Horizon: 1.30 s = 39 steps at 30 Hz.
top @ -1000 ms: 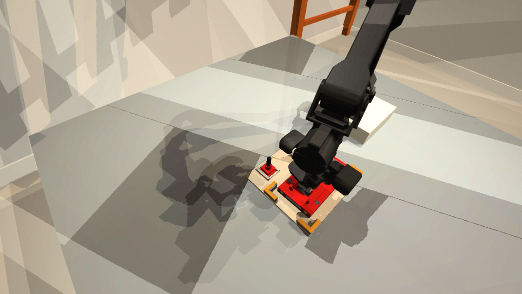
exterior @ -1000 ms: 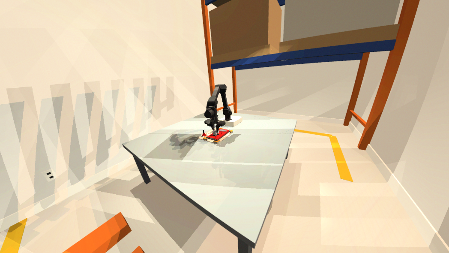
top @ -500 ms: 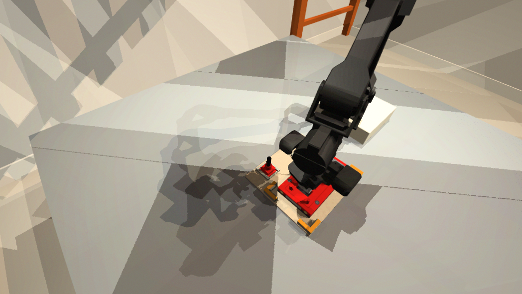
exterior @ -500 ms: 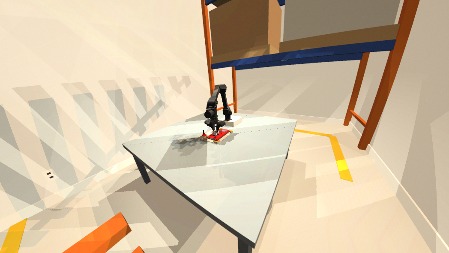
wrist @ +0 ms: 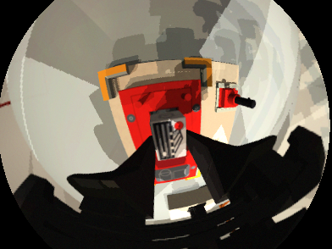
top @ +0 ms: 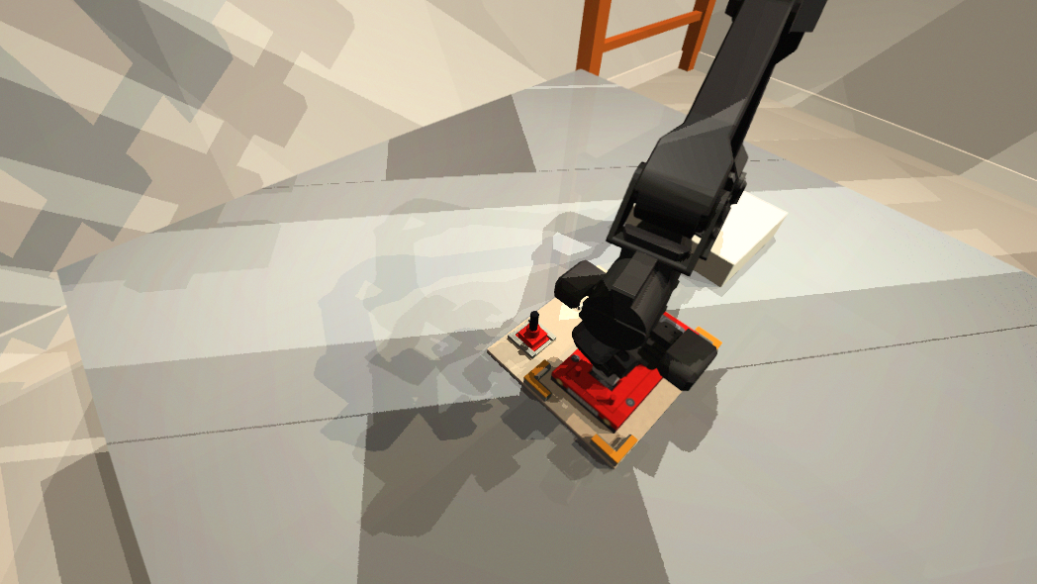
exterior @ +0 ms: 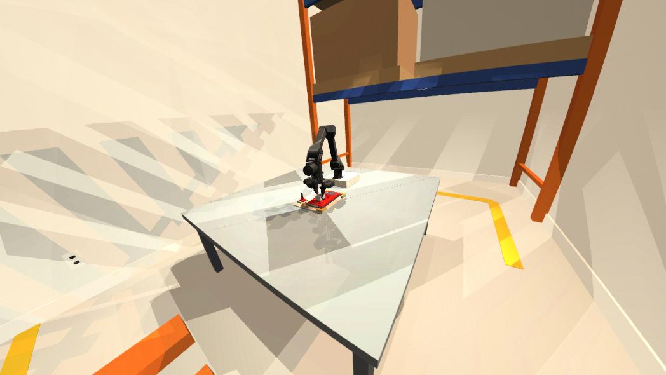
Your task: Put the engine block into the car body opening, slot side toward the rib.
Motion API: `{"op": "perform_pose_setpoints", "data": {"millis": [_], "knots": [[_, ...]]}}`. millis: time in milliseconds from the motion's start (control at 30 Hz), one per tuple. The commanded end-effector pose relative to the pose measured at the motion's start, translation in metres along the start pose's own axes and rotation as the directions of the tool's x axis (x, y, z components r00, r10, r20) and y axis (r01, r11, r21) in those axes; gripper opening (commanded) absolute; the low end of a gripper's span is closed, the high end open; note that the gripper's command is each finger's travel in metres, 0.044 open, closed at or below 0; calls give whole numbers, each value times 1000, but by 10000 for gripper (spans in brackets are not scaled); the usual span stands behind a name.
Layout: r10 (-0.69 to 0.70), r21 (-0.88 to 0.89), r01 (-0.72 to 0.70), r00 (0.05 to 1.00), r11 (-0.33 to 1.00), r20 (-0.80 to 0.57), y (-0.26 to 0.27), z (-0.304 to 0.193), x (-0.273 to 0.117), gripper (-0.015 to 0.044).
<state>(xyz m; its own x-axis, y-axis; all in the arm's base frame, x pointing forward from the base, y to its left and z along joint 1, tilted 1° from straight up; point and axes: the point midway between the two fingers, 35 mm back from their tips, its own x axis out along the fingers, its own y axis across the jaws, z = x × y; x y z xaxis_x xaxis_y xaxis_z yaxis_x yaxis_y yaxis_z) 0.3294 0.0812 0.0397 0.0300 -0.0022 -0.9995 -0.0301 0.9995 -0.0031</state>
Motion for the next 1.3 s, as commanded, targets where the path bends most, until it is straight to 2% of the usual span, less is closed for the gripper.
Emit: {"op": "perform_pose_setpoints", "data": {"millis": [0, 1267], "knots": [[-3, 1, 3, 1000, 1000, 0, 0, 0, 1, 159], [-3, -6, 3, 1000, 1000, 0, -1, 0, 8, 159]]}}
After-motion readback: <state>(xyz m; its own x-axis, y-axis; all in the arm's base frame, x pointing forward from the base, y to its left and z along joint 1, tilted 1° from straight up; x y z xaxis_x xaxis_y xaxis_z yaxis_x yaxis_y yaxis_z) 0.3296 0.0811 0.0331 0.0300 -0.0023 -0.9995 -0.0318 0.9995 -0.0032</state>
